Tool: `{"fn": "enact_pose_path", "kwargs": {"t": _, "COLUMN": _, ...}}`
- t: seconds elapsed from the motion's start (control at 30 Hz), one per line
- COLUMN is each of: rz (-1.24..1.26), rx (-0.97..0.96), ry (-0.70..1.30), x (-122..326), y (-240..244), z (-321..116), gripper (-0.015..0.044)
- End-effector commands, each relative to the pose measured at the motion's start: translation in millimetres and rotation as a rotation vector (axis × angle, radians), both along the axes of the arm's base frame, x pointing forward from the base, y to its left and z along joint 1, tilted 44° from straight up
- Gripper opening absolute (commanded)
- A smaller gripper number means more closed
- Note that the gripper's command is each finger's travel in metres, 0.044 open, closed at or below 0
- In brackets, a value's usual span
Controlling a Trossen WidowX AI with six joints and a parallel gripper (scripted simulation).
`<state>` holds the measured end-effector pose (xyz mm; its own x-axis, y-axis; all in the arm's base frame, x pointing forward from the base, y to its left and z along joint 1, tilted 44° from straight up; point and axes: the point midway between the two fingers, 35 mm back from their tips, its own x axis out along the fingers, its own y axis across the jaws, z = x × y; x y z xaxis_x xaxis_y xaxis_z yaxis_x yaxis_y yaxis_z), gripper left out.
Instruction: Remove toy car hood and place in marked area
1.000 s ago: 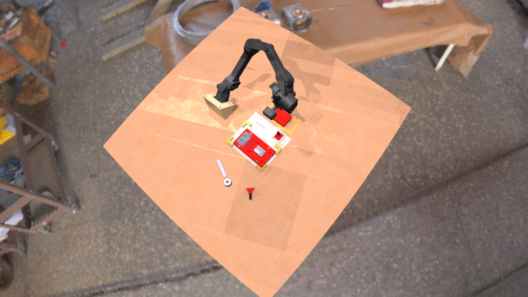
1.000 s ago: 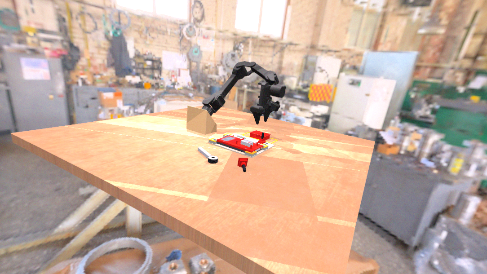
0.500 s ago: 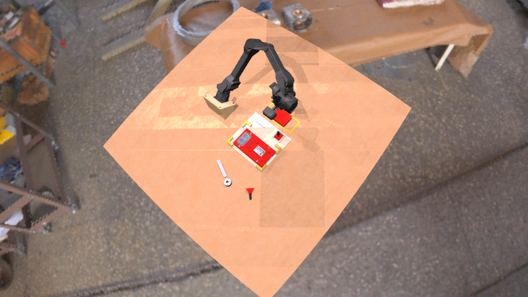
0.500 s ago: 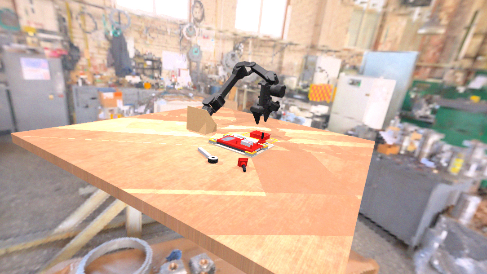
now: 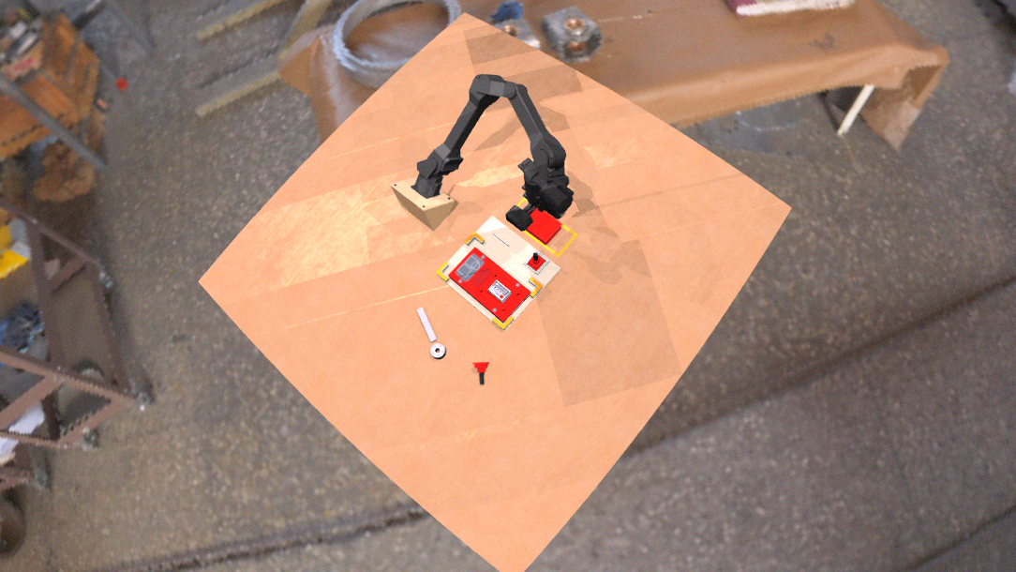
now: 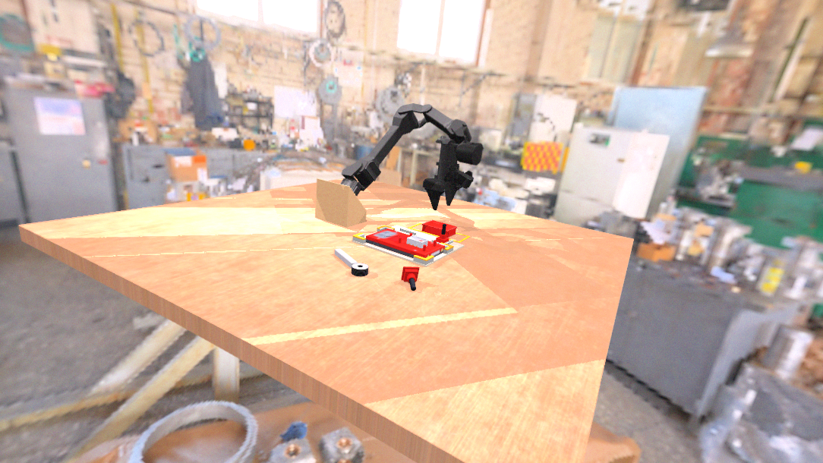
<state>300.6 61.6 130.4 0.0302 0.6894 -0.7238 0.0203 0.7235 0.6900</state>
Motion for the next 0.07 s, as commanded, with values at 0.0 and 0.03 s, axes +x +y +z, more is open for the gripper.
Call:
{"fn": "enact_pose_path", "kwargs": {"t": 0.0, "rz": 0.002, "rx": 0.003, "ry": -0.003, "x": -0.1, "y": 0.3, "z": 0.6, "gripper": 0.0440}}
{"fn": "enact_pose_path", "kwargs": {"t": 0.03, "rz": 0.002, "rx": 0.003, "ry": -0.003, "x": -0.1, "y": 0.3, "z": 0.6, "gripper": 0.0440}}
